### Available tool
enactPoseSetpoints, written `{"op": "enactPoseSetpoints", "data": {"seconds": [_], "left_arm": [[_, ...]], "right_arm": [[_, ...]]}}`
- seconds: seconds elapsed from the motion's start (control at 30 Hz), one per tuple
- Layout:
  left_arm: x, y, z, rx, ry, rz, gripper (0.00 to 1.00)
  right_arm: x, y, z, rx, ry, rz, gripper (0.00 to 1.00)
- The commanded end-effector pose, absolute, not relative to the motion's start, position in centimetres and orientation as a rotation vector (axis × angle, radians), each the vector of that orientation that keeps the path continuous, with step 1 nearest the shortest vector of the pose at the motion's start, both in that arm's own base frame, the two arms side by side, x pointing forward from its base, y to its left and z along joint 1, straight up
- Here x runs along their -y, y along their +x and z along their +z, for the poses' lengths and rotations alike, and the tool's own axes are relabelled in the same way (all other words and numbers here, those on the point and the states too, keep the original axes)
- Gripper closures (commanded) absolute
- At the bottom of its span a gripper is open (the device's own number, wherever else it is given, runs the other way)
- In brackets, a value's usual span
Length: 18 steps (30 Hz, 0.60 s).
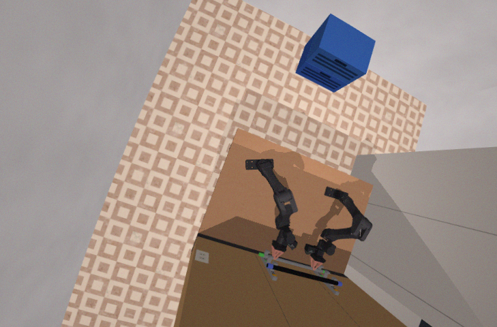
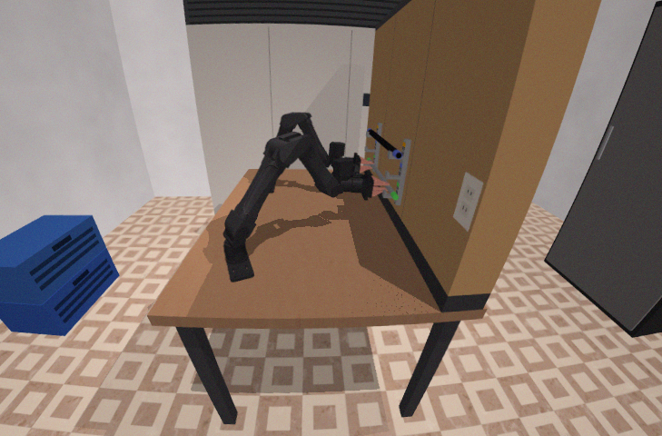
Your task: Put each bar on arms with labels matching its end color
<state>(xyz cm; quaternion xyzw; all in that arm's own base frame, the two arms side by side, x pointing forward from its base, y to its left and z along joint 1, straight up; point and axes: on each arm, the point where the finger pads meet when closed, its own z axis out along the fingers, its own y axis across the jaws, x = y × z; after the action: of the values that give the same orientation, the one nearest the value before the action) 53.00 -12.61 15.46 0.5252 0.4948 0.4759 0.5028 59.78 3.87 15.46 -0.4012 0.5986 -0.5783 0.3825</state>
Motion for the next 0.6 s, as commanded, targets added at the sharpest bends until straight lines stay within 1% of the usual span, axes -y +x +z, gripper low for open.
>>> {"op": "enactPoseSetpoints", "data": {"seconds": [0.0,0.57], "left_arm": [[12.25,53.08,16.51,-1.165,1.236,1.167,1.0],[12.25,53.08,15.78,-1.166,1.235,1.166,1.0]], "right_arm": [[-3.66,59.89,16.51,-1.496,-0.995,-1.493,1.0],[-3.66,59.89,15.78,-1.496,-0.995,-1.493,1.0]]}}
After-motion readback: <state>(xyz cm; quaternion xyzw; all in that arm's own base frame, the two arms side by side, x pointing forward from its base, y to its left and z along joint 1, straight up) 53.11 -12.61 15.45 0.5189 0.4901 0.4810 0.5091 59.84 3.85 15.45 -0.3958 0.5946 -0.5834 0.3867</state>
